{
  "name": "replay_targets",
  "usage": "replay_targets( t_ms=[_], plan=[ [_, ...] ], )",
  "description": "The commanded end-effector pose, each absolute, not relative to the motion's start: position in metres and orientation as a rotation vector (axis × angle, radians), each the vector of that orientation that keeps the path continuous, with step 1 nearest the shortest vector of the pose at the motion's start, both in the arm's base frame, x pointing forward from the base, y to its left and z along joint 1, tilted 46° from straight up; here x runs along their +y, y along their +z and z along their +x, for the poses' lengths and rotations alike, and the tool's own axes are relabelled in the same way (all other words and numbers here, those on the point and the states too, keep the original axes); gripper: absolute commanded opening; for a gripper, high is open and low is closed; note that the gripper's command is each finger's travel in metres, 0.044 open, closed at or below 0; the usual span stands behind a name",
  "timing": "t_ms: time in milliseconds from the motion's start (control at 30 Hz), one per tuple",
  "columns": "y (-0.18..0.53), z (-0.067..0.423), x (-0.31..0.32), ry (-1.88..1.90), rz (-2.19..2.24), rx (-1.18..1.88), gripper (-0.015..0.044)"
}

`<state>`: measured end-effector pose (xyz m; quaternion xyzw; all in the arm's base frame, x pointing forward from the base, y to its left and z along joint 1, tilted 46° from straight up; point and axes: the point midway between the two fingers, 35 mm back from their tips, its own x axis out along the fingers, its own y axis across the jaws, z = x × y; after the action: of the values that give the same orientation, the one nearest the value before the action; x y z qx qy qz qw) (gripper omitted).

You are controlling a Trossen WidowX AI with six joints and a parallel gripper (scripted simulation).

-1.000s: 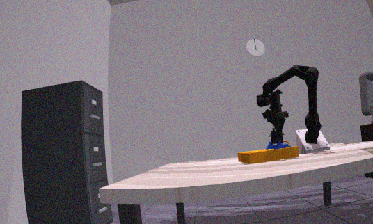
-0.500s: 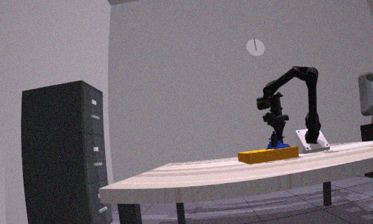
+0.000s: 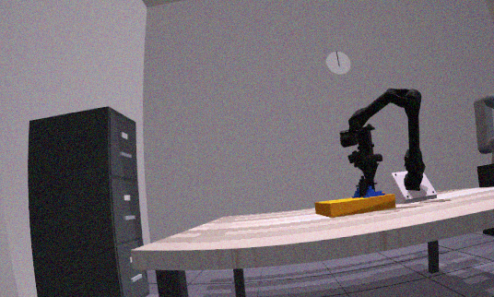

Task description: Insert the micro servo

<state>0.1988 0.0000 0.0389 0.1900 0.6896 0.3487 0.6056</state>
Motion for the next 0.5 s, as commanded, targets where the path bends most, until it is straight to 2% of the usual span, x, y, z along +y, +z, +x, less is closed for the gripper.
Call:
replay_targets(
  t_ms=[0,467],
  plan=[
    [0.0366,0.1983,0.0026,0.805,0.445,1.594,0.0],
    [0.0288,0.1961,0.0104,0.805,0.445,1.593,0.0]
  ],
)
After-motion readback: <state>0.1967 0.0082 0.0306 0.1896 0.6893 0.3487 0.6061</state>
